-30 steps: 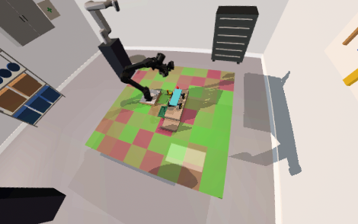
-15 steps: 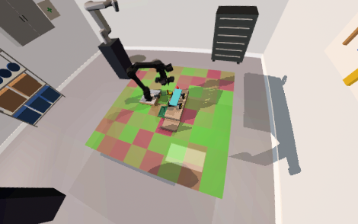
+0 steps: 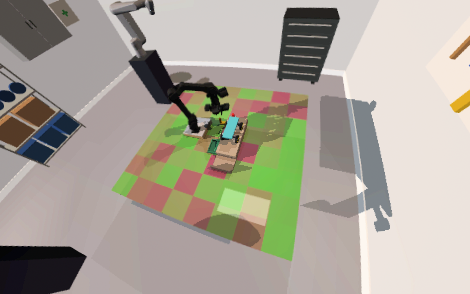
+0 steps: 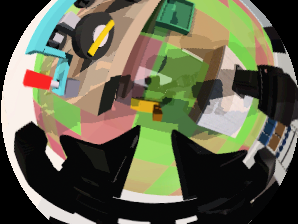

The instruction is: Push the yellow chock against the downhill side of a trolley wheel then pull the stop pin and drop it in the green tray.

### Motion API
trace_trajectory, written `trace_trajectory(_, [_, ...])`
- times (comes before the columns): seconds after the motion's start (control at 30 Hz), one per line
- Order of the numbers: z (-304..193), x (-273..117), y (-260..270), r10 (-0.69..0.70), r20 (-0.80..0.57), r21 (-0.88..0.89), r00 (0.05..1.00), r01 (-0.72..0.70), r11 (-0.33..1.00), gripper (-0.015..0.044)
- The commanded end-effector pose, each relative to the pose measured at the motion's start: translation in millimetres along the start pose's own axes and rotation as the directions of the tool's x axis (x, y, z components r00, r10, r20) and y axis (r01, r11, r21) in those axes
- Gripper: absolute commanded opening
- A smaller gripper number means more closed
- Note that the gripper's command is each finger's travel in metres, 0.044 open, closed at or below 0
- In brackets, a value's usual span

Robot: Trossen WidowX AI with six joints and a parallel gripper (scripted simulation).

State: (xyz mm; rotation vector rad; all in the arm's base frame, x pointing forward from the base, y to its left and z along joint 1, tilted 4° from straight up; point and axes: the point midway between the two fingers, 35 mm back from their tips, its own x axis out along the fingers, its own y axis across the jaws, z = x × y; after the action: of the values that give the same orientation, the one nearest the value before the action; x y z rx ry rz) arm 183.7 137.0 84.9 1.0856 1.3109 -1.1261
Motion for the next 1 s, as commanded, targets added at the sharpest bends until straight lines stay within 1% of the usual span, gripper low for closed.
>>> trace_trajectory(0.0, [3, 15, -2, -0.006, 0.010, 0.000, 1.000, 0.006, 1.000, 0.0190])
trace_trajectory(0.97, [4, 50, -3, -0.006, 0.010, 0.000, 1.000, 0.006, 1.000, 0.0190])
